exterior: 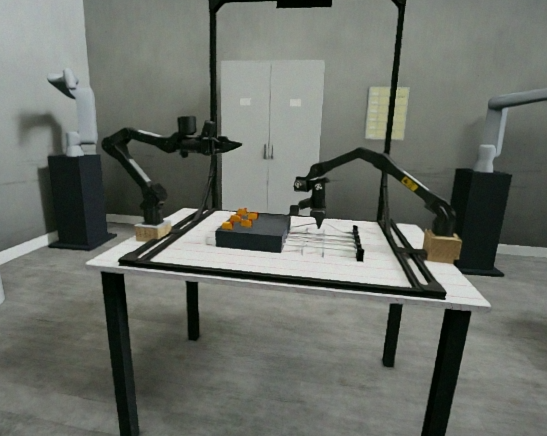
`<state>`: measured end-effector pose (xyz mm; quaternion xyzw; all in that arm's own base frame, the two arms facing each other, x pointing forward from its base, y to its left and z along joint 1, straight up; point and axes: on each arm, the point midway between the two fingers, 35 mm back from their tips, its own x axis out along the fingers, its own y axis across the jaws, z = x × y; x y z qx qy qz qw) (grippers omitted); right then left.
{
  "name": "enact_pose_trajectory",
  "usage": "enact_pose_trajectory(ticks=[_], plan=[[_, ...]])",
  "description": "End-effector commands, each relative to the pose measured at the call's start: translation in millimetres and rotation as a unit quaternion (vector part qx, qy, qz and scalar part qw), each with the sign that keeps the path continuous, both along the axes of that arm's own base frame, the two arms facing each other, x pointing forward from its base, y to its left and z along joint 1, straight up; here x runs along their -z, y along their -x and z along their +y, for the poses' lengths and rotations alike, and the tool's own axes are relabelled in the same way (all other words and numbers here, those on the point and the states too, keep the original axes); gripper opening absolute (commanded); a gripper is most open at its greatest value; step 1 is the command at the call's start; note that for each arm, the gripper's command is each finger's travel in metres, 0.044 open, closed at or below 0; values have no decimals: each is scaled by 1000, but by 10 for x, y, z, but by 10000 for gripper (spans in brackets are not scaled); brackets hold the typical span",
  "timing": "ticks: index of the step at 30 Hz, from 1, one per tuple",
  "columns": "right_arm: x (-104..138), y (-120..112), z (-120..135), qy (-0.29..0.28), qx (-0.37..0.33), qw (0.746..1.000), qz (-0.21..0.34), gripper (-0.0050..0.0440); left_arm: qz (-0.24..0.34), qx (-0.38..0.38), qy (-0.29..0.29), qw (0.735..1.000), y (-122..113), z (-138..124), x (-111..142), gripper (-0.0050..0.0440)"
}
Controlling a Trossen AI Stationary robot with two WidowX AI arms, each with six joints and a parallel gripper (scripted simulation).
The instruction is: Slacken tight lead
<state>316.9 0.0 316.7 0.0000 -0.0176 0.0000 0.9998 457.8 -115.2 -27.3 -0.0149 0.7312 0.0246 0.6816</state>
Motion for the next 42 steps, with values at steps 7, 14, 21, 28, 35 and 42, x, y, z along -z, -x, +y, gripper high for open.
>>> enact_pose_trajectory(ticks=[7,14,21,28,35,42], plan=[[-66,12,0,0,0,1000,-8,440,-18,0,4,1000,-58,-14,206,-50],[-66,12,0,0,0,1000,-8,440,-18,0,4,1000,-58,-14,206,-50],[-66,12,0,0,0,1000,-8,440,-18,0,4,1000,-58,-14,206,-50],[-66,12,0,0,0,1000,-8,440,-35,0,9,999,-58,-14,206,-50],[-66,12,0,0,0,1000,-8,440,-35,0,9,999,-58,-14,206,-50],[-66,12,0,0,0,1000,-8,440,-44,-1,11,999,-122,-20,-234,209]])
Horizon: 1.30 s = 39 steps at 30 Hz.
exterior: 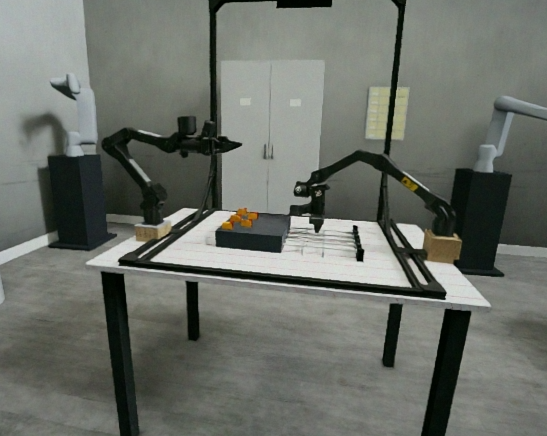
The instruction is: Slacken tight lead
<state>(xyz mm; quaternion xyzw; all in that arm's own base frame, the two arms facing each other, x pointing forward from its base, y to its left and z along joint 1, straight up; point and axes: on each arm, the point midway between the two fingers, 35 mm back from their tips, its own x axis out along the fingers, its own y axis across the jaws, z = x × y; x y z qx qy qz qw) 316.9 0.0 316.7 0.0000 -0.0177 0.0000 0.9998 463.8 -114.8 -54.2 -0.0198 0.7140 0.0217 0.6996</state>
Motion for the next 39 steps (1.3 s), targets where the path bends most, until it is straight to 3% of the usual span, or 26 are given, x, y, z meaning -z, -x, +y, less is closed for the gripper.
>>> enact_pose_trajectory(ticks=[1,15,16,21,30,32,33,39], plan=[[-65,12,0,0,0,1000,-8,440,-19,0,6,1000,-62,-24,-503,209],[-65,12,0,0,0,1000,-8,440,-19,0,6,1000,-62,-24,-503,209],[30,17,48,0,0,1000,26,209,-12,0,3,1000,-36,-7,-428,209],[505,42,288,2,-2,982,191,209,-12,0,3,1000,-36,-7,-428,209],[1362,86,719,6,-8,904,428,209,-12,0,3,1000,-36,-7,-428,209],[1362,86,719,6,-8,904,428,209,-12,0,3,1000,-36,-7,-428,209],[1266,125,650,11,-15,920,393,209,-12,0,3,1000,-36,-7,-429,209],[1698,129,877,10,-13,839,544,209,-12,0,3,1000,-36,-7,-429,209]])
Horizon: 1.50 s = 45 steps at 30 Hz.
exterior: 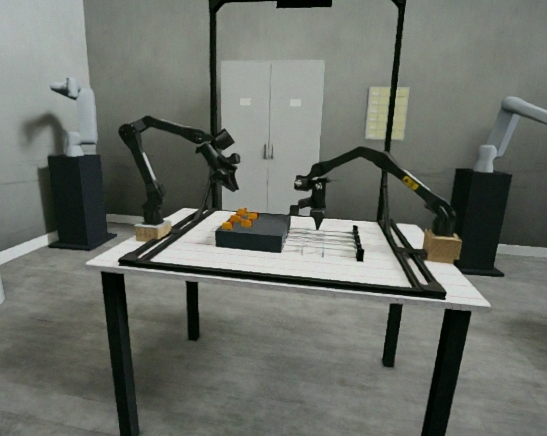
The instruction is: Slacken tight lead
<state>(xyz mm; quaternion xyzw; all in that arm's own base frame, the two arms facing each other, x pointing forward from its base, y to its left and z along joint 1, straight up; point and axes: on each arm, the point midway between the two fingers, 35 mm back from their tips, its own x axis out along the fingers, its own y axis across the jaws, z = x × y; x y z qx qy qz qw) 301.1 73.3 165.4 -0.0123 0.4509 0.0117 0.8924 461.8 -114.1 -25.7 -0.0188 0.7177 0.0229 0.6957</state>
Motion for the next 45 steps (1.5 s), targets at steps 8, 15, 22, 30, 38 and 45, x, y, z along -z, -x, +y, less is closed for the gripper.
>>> enact_pose_trajectory(ticks=[8,15,22,30,38,45], plan=[[761,-24,446,3,5,952,305,209,-17,0,4,1000,-56,-14,-143,209],[761,-24,446,3,5,950,312,209,-17,0,4,1000,-56,-14,-143,209],[761,-24,446,3,5,950,312,209,-17,0,4,1000,-56,-14,-143,209],[1261,-24,446,3,5,950,312,209,-17,0,4,1000,-56,-14,-143,209],[1261,-24,446,3,5,950,312,209,-17,0,4,1000,-56,-14,-143,209],[1261,-24,446,3,5,950,312,209,-17,0,4,1000,-56,-14,-143,209]])
